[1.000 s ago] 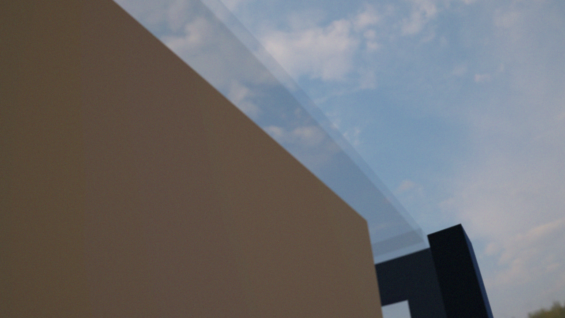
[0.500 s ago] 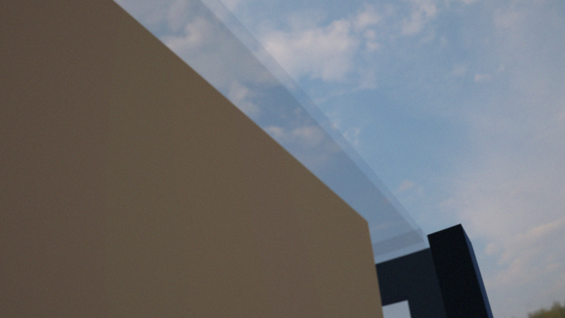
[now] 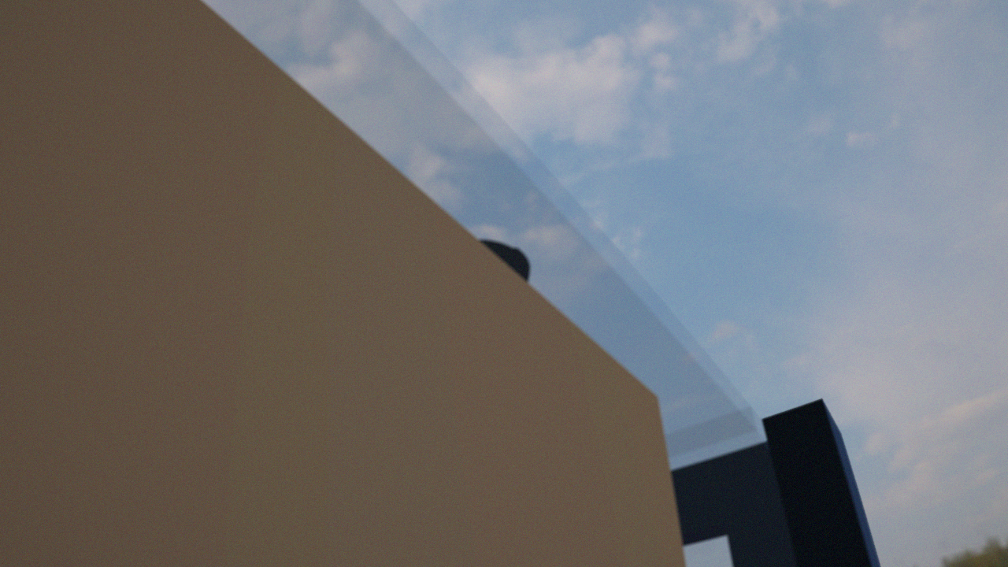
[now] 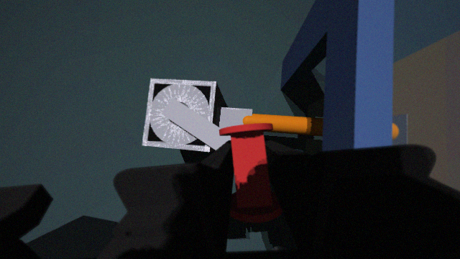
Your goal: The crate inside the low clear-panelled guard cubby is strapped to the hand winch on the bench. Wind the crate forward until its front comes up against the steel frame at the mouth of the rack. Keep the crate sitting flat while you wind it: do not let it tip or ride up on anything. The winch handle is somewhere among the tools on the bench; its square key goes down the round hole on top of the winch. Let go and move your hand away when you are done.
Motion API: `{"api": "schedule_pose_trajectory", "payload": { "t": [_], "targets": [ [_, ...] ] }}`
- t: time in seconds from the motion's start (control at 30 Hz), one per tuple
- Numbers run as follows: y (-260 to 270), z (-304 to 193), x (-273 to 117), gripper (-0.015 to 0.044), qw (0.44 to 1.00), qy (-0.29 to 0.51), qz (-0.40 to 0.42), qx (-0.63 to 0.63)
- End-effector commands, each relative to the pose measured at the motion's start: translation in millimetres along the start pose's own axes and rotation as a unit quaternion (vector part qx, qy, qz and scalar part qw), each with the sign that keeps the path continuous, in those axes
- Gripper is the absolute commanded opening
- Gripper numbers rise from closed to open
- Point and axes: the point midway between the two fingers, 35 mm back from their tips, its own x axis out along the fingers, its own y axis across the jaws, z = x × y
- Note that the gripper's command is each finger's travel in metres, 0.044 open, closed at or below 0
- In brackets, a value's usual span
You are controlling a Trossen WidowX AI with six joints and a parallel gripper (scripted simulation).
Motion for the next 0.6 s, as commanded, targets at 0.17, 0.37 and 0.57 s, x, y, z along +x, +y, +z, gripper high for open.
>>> {"api": "schedule_pose_trajectory", "payload": {
  "t": [0.17,0.37,0.57],
  "targets": [
    [-11,15,7,0.0,1.0,-0.007,-0.009,0.0],
    [-14,22,10,0.0,1.0,-0.007,-0.01,0.0],
    [-16,29,13,0.0,1.0,-0.008,-0.01,0.0]
  ]
}}
